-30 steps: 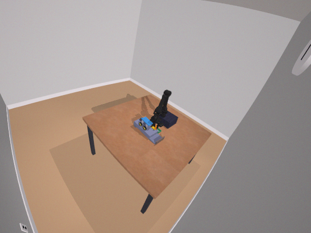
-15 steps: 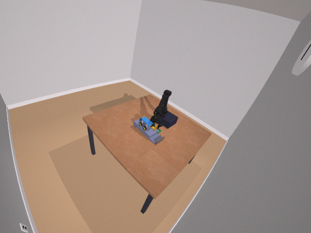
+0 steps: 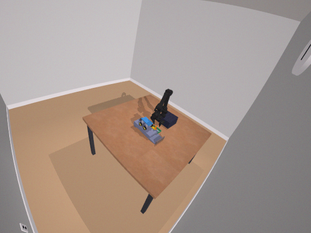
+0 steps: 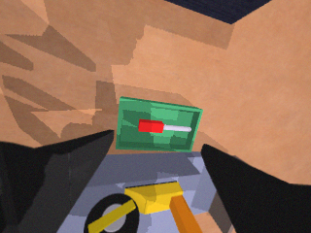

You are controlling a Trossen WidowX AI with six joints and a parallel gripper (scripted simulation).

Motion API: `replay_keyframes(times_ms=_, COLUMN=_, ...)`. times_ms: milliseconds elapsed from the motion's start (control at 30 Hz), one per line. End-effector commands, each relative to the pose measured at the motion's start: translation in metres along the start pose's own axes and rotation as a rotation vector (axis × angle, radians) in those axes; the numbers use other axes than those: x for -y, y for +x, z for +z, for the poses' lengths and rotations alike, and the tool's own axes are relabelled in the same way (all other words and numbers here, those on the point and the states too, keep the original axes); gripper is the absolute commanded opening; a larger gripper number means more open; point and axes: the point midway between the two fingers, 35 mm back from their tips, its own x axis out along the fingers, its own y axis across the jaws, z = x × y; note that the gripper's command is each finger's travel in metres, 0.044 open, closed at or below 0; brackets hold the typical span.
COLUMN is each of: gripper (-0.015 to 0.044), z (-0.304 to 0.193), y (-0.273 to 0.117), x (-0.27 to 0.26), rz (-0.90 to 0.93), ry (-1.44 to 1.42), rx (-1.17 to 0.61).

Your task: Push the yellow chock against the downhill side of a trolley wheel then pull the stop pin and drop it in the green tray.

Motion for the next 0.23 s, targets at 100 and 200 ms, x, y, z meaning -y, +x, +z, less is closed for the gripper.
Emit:
replay_keyframes(times_ms=100, gripper=0.0440, z=-0.002, y=-0.023, x=0.005, rz=-0.007, ry=-0.006, rx=-0.009)
replay_keyframes(times_ms=200, gripper=0.0440, z=-0.003, y=-0.032, x=0.007, rz=-0.007, ry=-0.006, rx=-0.009)
